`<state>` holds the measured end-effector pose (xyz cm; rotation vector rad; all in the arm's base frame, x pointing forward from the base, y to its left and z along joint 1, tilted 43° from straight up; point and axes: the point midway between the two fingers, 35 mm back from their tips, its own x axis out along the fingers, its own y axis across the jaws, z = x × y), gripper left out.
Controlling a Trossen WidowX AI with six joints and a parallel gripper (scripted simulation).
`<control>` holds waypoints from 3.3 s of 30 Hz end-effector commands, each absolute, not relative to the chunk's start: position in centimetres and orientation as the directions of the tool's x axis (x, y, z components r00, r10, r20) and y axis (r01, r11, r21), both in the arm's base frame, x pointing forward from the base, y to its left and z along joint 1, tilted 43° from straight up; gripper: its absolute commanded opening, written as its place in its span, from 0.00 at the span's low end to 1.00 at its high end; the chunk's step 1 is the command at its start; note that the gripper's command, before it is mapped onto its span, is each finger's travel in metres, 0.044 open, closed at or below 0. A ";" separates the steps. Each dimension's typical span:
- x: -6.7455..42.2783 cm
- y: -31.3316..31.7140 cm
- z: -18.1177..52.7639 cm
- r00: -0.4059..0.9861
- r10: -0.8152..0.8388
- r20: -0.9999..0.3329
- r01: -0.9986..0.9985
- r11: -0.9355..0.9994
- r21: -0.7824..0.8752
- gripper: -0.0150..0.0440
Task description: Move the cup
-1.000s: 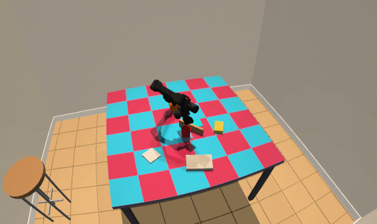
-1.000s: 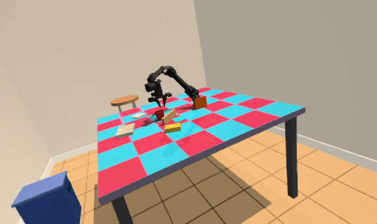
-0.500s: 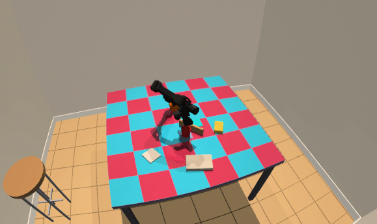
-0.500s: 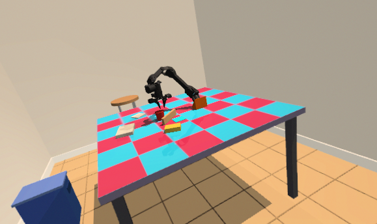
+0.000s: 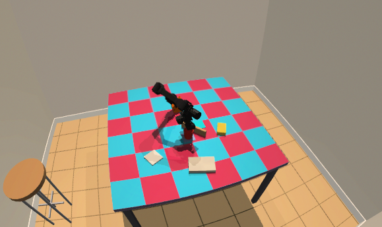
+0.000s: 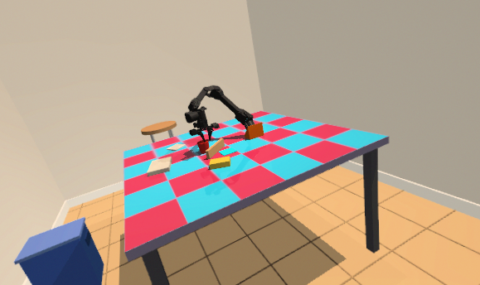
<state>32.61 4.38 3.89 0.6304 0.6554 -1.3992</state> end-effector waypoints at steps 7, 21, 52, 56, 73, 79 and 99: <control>32.6 3.1 2.7 0.059 -0.677 -0.733 0.997 0.074 0.011 0.50; 32.6 2.3 1.9 0.057 -0.674 -0.736 0.997 0.069 0.013 0.42; 32.7 5.1 4.6 0.057 -0.673 -0.737 0.997 0.072 0.012 0.25; 32.7 5.9 5.4 0.057 -0.674 -0.737 0.997 0.073 0.011 0.25; 32.8 7.6 7.5 0.065 -0.678 -0.732 0.997 0.082 0.013 0.25; 32.8 7.6 7.5 0.065 -0.678 -0.732 0.997 0.082 0.013 0.25; 30.3 9.4 5.8 0.058 -0.675 -0.736 0.997 0.076 0.010 0.25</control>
